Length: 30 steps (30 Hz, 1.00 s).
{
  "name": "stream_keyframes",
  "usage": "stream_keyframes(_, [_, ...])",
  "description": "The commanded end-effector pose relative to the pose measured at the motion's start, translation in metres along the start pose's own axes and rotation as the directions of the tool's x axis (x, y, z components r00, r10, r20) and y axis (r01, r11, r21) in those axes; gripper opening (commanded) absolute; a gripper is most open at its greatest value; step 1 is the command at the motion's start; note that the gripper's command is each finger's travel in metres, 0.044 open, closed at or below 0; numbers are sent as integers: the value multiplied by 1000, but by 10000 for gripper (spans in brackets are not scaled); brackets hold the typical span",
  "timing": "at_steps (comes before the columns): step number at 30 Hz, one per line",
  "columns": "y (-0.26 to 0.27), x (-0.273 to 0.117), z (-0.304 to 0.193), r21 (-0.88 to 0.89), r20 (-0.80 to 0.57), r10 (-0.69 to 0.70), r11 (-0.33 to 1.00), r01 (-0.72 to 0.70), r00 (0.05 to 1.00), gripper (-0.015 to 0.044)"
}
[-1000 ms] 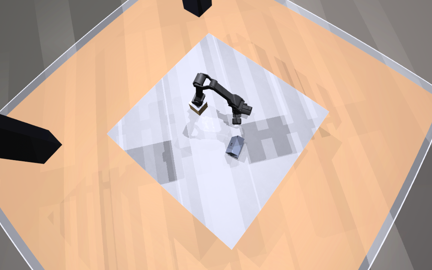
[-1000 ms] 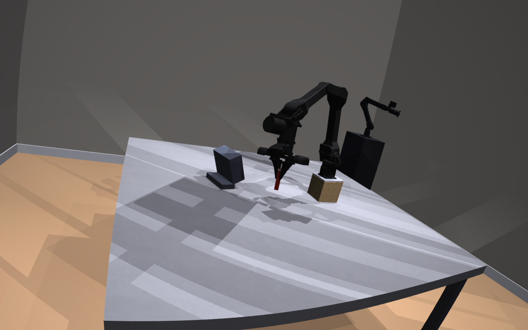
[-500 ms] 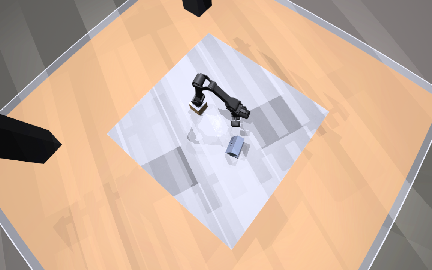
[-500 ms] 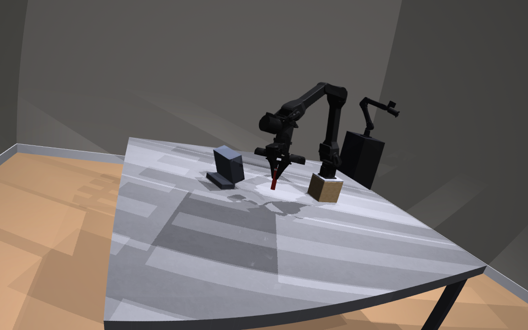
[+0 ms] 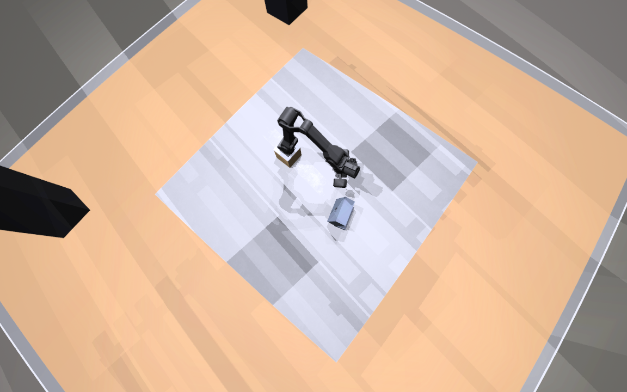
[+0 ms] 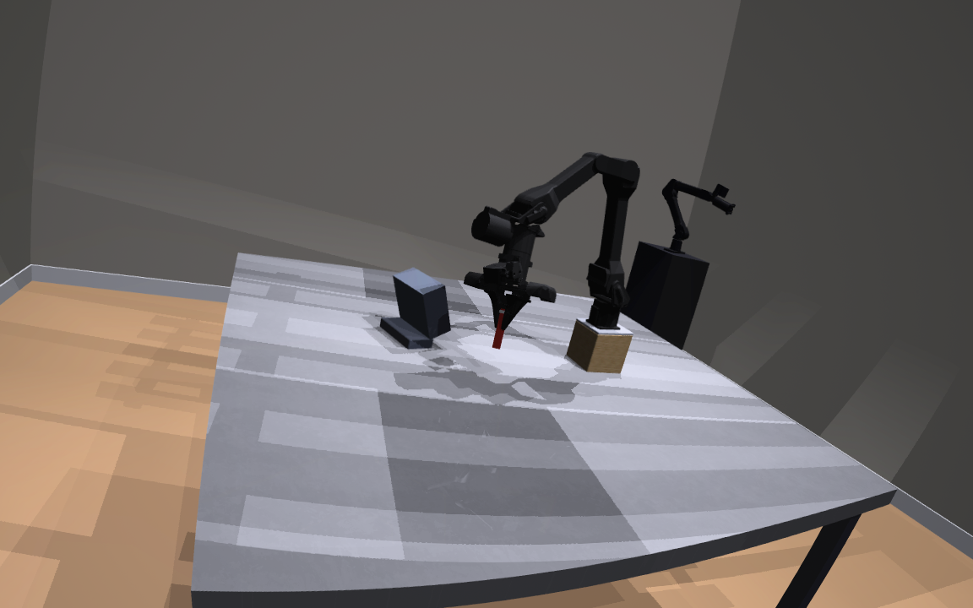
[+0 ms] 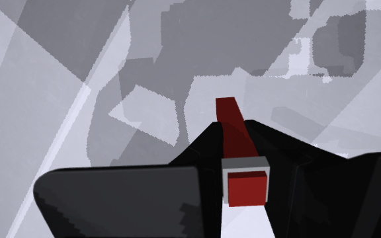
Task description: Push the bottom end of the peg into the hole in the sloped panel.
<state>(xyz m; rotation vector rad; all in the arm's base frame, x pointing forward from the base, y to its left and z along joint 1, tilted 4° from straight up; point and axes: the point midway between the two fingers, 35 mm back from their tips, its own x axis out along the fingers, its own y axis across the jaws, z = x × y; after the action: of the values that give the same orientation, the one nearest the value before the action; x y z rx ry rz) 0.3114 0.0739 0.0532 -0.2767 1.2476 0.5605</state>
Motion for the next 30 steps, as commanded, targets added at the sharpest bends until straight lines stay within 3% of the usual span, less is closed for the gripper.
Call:
stream_keyframes(1, [-2, 2, -5, 8, 7, 12, 1000, -12, 1000, 0])
stream_keyframes(30, [-32, 0, -13, 67, 136, 29, 997, -38, 990, 0])
